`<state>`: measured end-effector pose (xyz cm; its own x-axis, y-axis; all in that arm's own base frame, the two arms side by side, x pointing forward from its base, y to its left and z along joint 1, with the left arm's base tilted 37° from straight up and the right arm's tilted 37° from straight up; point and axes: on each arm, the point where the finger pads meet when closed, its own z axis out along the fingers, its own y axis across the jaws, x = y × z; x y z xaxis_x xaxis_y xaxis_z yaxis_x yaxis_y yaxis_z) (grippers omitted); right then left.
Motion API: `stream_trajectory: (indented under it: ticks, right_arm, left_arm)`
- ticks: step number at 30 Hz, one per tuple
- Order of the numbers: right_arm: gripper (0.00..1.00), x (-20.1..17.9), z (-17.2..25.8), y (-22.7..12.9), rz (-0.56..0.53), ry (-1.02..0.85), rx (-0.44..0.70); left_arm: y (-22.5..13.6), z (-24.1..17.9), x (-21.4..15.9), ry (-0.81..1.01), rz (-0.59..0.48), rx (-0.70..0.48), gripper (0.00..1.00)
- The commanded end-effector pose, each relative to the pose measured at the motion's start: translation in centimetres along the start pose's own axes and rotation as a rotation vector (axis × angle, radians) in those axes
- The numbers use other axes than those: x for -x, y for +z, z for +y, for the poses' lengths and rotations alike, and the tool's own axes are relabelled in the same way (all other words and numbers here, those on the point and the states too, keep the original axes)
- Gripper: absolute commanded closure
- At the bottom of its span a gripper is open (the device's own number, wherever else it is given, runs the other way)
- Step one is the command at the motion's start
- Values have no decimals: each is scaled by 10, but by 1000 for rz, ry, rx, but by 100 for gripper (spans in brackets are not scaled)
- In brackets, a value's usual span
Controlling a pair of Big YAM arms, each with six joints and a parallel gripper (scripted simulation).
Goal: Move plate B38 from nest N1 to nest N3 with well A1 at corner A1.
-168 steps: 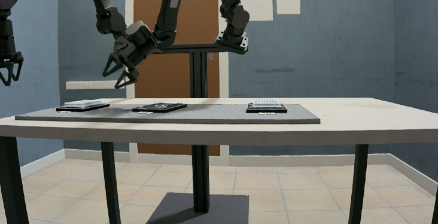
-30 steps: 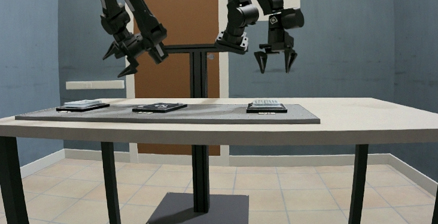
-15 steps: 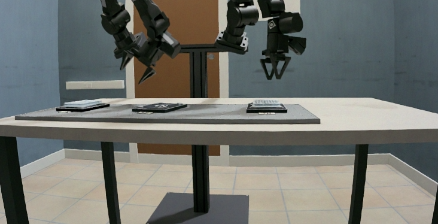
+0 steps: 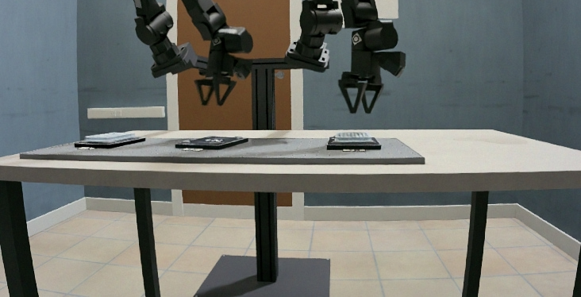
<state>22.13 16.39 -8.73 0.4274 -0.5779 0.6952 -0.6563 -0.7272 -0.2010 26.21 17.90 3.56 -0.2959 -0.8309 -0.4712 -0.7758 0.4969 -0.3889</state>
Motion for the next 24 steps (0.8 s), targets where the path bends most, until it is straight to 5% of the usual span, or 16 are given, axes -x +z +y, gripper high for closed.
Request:
stream_trajectory:
  ticks: [1,4,17,19,24]
  right_arm:
    - [0,15,-24,-13,-51,216,-122]
    - [0,27,-36,-19,-111,323,-172]
    - [0,80,-136,-131,-729,965,-485]
    - [0,80,-136,-131,-729,965,-485]
    - [0,81,-161,-188,-988,1125,-552]
  left_arm:
    - [6,-13,10,241,-10,-22,0]
    - [9,-16,10,355,-11,-18,0]
    - [28,-41,6,958,-12,22,0]
    - [28,-41,6,958,-12,22,0]
    - [33,-48,4,1105,-7,37,0]
